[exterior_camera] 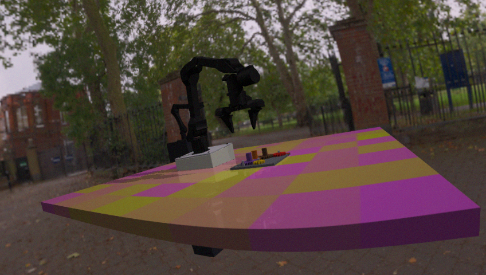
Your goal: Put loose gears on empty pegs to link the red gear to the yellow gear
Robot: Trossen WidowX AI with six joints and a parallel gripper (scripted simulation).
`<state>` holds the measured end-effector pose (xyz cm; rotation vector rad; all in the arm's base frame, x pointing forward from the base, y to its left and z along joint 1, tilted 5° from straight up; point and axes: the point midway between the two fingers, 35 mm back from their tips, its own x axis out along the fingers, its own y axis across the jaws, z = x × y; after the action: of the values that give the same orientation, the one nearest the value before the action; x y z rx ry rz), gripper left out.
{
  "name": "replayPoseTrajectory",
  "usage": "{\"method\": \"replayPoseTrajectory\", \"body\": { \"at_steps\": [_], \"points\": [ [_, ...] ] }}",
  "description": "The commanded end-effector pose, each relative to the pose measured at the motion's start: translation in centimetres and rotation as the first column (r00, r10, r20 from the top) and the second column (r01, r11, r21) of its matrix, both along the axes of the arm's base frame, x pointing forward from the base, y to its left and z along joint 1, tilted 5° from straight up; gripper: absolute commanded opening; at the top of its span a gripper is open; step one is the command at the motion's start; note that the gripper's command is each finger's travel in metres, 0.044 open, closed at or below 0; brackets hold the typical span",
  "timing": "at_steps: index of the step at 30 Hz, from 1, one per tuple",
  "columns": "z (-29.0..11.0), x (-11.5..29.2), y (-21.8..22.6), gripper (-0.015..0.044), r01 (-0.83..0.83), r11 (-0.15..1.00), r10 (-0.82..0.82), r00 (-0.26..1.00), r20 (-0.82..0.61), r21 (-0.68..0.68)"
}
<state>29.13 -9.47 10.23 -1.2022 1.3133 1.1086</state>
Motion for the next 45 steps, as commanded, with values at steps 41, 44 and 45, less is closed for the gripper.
{"method": "replayPoseTrajectory", "body": {
  "at_steps": [41,44,45],
  "points": [
    [1.8,-9.0,34.9,0.0440,0.004,1.000,-0.004,1.000,-0.008,0.029],
    [1.8,-9.0,34.9,0.0440,0.004,1.000,-0.004,1.000,-0.008,0.029],
    [1.8,-9.0,34.9,0.0440,0.004,1.000,-0.004,1.000,-0.008,0.029]
  ]
}}
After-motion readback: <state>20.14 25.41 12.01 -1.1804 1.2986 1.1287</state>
